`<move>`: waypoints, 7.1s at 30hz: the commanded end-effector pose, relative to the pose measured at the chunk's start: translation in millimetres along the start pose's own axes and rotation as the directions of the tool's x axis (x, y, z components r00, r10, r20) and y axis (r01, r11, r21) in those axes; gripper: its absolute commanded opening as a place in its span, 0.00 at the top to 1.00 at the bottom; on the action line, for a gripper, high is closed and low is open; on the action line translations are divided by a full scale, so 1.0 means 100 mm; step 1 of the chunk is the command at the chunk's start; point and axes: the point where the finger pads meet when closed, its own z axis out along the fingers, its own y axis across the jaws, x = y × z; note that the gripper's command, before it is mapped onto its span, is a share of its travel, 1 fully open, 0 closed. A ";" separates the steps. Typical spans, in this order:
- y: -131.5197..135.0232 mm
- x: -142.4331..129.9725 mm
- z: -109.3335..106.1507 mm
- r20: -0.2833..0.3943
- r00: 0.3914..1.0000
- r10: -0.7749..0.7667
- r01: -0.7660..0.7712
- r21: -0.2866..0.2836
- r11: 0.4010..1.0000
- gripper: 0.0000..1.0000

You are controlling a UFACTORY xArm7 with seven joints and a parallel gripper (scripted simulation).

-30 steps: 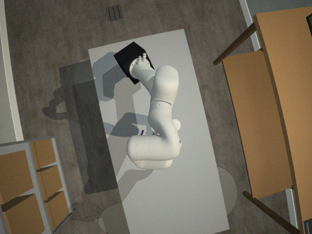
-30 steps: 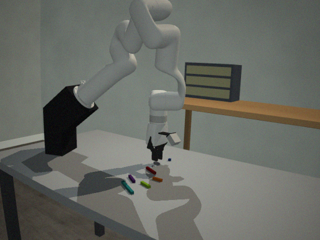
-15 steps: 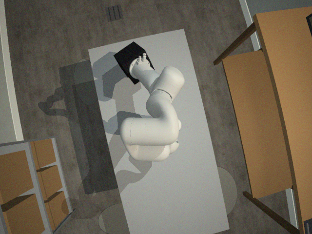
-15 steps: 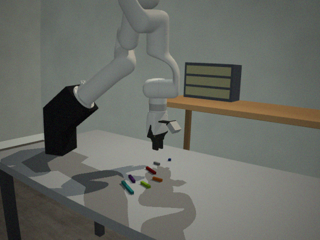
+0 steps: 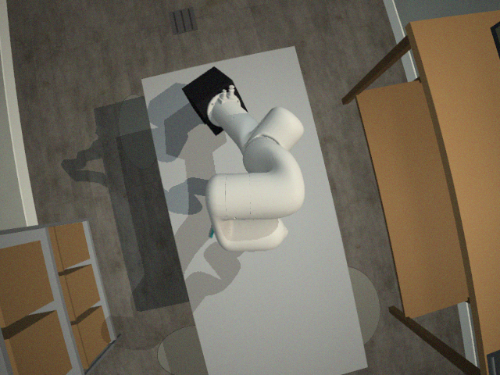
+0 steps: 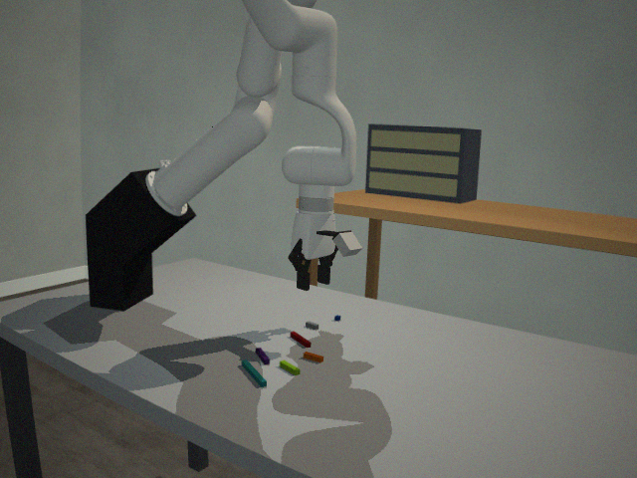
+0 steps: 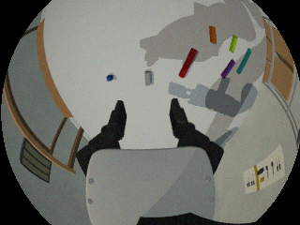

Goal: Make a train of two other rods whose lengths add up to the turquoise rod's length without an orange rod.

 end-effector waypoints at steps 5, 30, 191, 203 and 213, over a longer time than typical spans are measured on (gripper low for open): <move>0.00 0.01 -0.01 0.001 1.000 0.000 0.000 -0.002 1.000 0.00; 0.81 0.38 0.22 0.000 0.947 0.321 -0.321 -0.002 0.947 0.00; 0.82 0.38 0.86 0.000 0.947 0.322 -0.322 -0.002 0.947 0.76; 0.82 0.38 0.90 0.000 0.947 0.322 -0.322 -0.002 0.947 0.76; 0.82 0.38 0.90 0.000 0.947 0.322 -0.322 -0.002 0.947 0.76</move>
